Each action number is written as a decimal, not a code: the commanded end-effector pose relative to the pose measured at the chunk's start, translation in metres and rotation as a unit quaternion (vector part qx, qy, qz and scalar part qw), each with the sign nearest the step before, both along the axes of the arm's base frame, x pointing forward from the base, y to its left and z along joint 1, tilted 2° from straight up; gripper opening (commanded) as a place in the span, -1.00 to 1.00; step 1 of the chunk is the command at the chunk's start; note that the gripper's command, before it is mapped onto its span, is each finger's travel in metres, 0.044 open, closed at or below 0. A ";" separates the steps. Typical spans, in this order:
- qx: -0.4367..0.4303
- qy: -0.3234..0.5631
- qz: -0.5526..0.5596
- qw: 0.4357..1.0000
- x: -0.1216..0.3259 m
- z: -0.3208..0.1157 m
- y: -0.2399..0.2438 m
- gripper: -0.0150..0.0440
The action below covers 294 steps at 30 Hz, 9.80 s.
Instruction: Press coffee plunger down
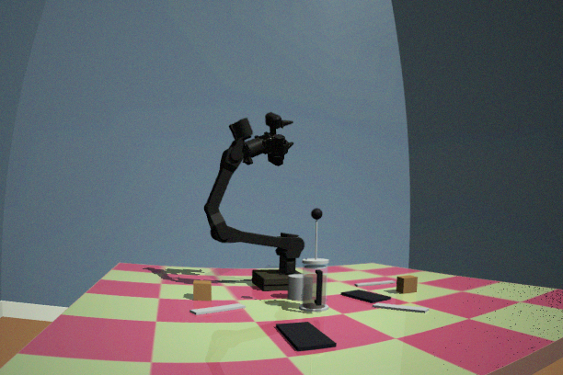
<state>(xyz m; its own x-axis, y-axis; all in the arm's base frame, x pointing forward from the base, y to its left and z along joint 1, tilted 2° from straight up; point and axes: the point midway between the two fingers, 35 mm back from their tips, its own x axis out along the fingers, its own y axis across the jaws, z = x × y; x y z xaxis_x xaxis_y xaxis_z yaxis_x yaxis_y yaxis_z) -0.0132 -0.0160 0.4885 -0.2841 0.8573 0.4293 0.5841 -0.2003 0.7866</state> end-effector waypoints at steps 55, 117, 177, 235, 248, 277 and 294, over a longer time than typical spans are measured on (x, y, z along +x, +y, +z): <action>-0.700 -0.550 -0.368 0.268 0.281 -0.219 0.000 1.00; -0.698 -0.552 -0.368 0.268 0.320 -0.252 0.000 -0.10; -0.698 -0.552 -0.369 0.268 0.346 -0.344 0.000 -0.10; -0.698 -0.552 -0.369 0.268 0.362 -0.338 0.000 -0.10; -0.695 -0.556 -0.373 0.263 0.363 -0.334 0.000 -0.10; -0.697 -0.554 -0.370 0.266 0.339 -0.285 0.000 1.00; -0.698 -0.553 -0.368 0.269 0.316 -0.260 0.001 1.00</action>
